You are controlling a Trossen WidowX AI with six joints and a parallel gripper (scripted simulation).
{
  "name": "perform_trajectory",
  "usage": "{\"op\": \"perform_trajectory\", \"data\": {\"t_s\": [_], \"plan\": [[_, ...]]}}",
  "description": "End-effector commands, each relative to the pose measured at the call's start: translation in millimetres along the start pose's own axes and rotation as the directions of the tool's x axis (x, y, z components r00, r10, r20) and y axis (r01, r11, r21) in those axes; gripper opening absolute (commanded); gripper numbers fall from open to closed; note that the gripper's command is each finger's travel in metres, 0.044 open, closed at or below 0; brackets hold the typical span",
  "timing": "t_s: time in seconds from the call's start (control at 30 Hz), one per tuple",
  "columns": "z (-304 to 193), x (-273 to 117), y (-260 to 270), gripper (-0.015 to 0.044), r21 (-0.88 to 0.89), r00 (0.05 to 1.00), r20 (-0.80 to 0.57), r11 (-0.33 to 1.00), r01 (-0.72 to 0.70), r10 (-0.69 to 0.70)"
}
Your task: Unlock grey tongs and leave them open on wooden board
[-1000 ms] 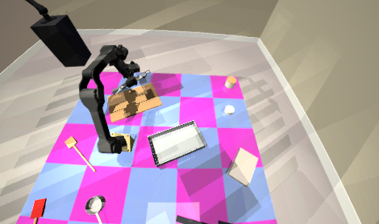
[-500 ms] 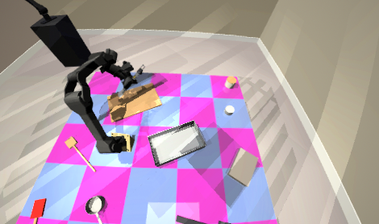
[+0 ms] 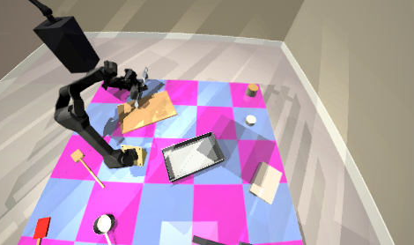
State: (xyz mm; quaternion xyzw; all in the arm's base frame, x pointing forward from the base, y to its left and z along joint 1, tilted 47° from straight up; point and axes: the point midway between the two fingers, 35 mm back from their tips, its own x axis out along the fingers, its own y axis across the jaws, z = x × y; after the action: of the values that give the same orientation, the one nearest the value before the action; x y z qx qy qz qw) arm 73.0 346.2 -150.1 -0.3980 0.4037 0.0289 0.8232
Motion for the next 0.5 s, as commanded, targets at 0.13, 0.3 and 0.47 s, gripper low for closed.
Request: {"op": "perform_trajectory", "data": {"t_s": [0.13, 0.3, 0.47], "plan": [[2.9, -17.5, -5.7, -0.0150, 0.036, 0.981, 0.192, 0.999, -0.023, 0.016], [2.8, -20.6, -7.2, -0.0150, 0.041, 0.974, 0.227, 0.999, -0.028, 0.018], [2.8, -20.6, -7.2, -0.0150, 0.041, 0.974, 0.227, 0.999, -0.028, 0.018]]}}
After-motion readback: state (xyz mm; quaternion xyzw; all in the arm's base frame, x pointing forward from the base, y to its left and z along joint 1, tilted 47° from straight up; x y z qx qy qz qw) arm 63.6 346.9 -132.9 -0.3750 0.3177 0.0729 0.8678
